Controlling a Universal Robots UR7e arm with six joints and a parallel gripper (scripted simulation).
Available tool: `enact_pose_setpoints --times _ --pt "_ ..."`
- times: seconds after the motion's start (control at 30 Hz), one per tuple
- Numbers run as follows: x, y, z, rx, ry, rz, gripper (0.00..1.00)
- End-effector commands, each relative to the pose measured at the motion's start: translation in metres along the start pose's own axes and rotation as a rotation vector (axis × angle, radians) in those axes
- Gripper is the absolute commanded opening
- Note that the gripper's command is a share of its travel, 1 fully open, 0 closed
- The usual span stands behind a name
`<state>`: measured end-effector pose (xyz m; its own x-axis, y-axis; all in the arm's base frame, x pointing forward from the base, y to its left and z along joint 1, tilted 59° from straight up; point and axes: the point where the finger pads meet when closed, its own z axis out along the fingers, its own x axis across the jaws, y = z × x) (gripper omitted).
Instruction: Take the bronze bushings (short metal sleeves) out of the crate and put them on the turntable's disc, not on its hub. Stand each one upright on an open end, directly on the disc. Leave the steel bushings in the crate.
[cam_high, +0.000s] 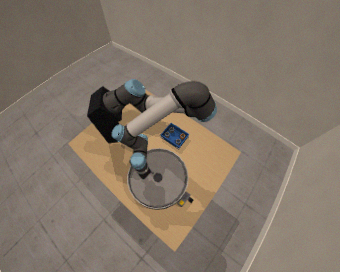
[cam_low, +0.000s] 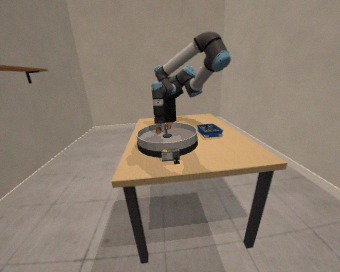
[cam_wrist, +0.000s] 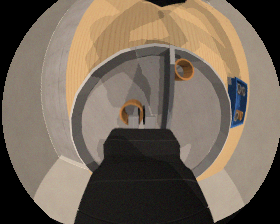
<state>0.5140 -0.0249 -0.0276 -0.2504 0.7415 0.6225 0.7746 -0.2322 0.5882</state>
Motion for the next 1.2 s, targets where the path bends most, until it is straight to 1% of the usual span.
enact_pose_setpoints --times 0.0,0.27,0.3,1.17 --pt "-0.0003 0.0003 -0.0003 -0.001 -0.001 0.0 0.0" --pt "-0.0003 0.0003 -0.0003 -0.001 -0.001 0.0 0.0" --pt "-0.0003 0.0003 -0.0003 -0.001 -0.001 0.0 0.38" --pt "-0.0003 0.0003 -0.0003 -0.001 -0.001 0.0 0.38"
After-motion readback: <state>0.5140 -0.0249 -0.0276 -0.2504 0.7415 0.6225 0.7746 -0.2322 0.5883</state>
